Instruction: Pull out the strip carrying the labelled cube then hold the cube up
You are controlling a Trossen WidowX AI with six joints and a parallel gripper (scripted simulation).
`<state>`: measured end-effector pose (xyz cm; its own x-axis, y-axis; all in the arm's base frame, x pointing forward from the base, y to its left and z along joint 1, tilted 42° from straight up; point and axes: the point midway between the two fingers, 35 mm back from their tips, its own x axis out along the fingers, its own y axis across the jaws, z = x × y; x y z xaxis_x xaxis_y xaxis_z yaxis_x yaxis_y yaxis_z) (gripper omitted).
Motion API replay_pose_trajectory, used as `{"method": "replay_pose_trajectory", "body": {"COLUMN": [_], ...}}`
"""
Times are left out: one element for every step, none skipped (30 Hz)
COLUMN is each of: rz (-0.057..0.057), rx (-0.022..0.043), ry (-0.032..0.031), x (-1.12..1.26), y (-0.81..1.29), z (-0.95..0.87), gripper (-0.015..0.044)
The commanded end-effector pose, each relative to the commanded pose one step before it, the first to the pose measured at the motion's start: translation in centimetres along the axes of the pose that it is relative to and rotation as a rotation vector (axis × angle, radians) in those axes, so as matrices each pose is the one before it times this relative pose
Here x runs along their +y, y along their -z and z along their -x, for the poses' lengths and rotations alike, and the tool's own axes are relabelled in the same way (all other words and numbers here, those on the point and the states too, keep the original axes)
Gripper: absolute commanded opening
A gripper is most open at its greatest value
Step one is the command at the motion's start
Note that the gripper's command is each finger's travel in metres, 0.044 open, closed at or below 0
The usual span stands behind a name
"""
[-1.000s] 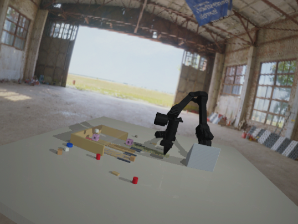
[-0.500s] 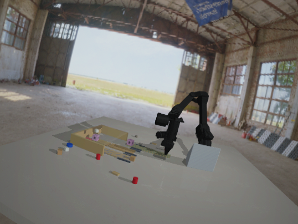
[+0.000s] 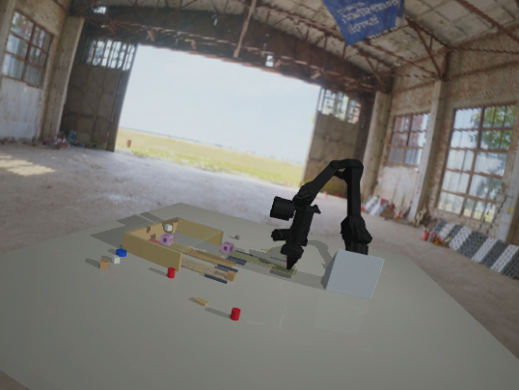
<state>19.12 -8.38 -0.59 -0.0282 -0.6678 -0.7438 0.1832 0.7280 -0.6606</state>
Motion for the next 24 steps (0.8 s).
{"method": "replay_pose_trajectory", "body": {"rz": [0.0022, 0.0, 0.0, 0.0, 0.0, 0.0, 0.0, 0.0, 0.0, 0.0, 0.0, 0.0, 0.0, 0.0, 0.0, 0.0, 0.0, 0.0, -0.0017, 0.0003, 0.0004, 0.0004, 0.0002, 0.0], "rx": [0.02274, 0.0, 0.0, 0.0, 0.0, 0.0, 0.0, 0.0, 0.0, 0.0, 0.0, 0.0, 0.0, 0.0, 0.0, 0.0, 0.0, 0.0, -0.02178, 0.00265, 0.00454, 0.00606, 0.00471, 0.00282], "ry": [0.00069, 0.0, 0.0, 0.0, 0.0, 0.0, 0.0, 0.0, 0.0, 0.0, 0.0, 0.0, 0.0, 0.0, 0.0, 0.0, 0.0, 0.0, -0.00115, -0.00134, -0.00147, -0.00045, 0.00079, 0.00095], "x": [-0.065, 0.0, 0.0, 0.0, 0.0, 0.0, 0.0, 0.0, 0.0, 0.0, 0.0, 0.0, 0.0, 0.0, 0.0, 0.0, 0.0, 0.0, 0.085, 0.042, 0.047, 0.016, -0.025, -0.031], "y": [0.788, 0.0, 0.0, 0.0, 0.0, 0.0, 0.0, 0.0, 0.0, 0.0, 0.0, 0.0, 0.0, 0.0, 0.0, 0.0, 0.0, 0.0, -0.783, -0.063, -0.075, -0.042, 0.012, 0.026], "z": [-0.38, 0.0, 0.0, 0.0, 0.0, 0.0, 0.0, 0.0, 0.0, 0.0, 0.0, 0.0, 0.0, 0.0, 0.0, 0.0, 0.0, 0.0, 0.554, 0.488, 0.832, 1.114, 0.879, 0.536], "gripper": [0.0, 0.0, 0.0, 0.0, 0.0, 0.0, 0.0, 0.0, 0.0, 0.0, 0.0, 0.0, 0.0, 0.0, 0.0, 0.0, 0.0, 0.0, 0.0, 0.0, 0.0, 0.0, 0.0, 0.0]}}
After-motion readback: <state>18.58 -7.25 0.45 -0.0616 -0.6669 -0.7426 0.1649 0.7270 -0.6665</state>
